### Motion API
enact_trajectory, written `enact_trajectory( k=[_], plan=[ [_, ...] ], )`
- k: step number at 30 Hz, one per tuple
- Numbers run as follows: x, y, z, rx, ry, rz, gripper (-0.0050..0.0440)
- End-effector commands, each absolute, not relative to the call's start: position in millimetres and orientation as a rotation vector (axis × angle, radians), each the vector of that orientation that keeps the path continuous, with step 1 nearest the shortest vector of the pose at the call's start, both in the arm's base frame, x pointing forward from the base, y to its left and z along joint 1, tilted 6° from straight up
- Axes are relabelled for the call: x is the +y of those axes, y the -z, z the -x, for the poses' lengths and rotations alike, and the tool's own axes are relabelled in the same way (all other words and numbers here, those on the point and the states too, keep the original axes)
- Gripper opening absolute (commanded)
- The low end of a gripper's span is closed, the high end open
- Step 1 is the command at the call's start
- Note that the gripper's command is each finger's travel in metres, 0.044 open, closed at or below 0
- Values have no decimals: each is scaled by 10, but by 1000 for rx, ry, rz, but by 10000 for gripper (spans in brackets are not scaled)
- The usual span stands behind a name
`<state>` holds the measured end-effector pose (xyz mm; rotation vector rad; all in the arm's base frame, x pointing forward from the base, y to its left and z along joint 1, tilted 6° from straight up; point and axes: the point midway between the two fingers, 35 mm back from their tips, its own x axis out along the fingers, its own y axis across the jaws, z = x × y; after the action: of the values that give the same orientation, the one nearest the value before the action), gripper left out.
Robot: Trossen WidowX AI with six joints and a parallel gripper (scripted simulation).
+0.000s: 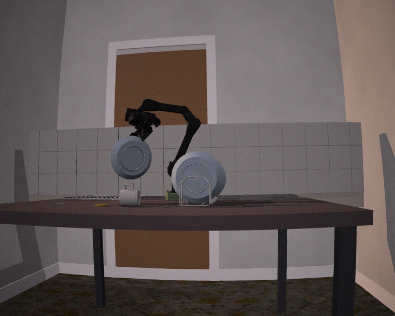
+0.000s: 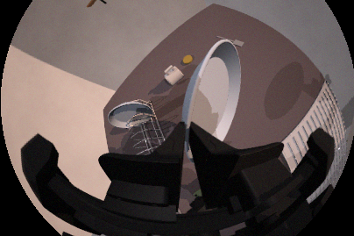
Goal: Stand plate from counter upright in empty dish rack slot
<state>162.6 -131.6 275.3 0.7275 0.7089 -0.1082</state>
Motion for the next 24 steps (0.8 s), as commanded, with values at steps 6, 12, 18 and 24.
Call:
enact_trajectory(
  k=[6,12,18,24],
  plan=[
    [-1306,-2786,-1640,688,106,-725,0],
    [-1284,-2787,-1635,657,214,-869,0],
    [-1269,-2792,-1632,620,293,-979,0],
    [-1249,-2807,-1627,545,400,-1145,0]
  ],
)
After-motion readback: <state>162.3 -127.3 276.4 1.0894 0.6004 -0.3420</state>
